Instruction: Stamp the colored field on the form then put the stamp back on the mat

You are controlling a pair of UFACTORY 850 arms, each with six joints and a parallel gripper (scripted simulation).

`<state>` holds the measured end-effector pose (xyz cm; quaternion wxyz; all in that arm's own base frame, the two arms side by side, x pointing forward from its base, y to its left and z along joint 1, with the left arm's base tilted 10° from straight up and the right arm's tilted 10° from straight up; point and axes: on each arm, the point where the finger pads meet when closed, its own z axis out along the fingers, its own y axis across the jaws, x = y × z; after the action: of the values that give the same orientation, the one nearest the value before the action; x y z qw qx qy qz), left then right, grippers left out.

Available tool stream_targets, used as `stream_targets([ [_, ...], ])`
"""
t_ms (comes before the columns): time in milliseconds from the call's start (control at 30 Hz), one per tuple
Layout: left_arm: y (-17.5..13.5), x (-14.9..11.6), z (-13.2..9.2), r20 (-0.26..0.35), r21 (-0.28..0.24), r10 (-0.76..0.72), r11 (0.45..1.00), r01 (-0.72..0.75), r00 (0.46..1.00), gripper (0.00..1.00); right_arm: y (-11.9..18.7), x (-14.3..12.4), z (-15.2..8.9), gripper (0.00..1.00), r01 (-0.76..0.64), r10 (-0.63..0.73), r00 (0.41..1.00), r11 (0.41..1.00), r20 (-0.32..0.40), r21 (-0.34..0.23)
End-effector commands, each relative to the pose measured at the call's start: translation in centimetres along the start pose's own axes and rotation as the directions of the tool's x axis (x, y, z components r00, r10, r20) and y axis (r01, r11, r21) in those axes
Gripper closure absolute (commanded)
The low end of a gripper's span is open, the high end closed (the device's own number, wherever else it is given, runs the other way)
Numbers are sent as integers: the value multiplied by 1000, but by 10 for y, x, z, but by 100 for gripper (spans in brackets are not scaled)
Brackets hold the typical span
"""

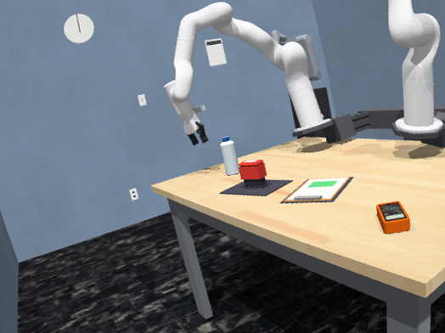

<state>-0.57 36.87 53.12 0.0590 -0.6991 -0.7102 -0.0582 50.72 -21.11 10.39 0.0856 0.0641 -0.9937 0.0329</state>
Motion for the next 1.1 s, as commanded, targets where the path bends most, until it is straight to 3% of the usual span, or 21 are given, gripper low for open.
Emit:
stream_targets([
  [0, 0, 0, -1, -2, 0, 0, 1000, 0, 1000, 0, 27, -32, -3, 0, 76, -76, 997, 997, 14, 32],
  [367, 0, 0, -1, -2, 0, 0, 1000, 0, 1000, 0, 111, -99, -9, 0, 261, -267, 963, 960, 46, 107],
  [433, 0, 0, -1, -2, 0, 0, 1000, 0, 1000, 0, 111, -99, -9, 0, 261, -267, 963, 960, 46, 107],
  [467, 0, 0, -1, -2, 0, 0, 1000, 0, 1000, 0, 132, -111, -11, 0, 300, -308, 950, 946, 52, 123],
  [800, 0, 0, -1, -2, 0, 0, 1000, 0, 1000, 0, 214, -151, -13, 0, 438, -456, 887, 880, 70, 182],
  [933, 0, 0, -1, -2, 0, 0, 1000, 0, 1000, 0, 250, -149, -8, 0, 594, -612, 790, 780, 42, 196],
  [1000, 0, 0, -1, -2, 0, 0, 1000, 0, 1000, 0, 250, -149, -8, 0, 594, -612, 790, 780, 42, 196],
  [1067, 0, 0, -1, -2, 0, 0, 1000, 0, 1000, 0, 271, -146, -5, 0, 674, -692, 721, 710, 24, 202],
])
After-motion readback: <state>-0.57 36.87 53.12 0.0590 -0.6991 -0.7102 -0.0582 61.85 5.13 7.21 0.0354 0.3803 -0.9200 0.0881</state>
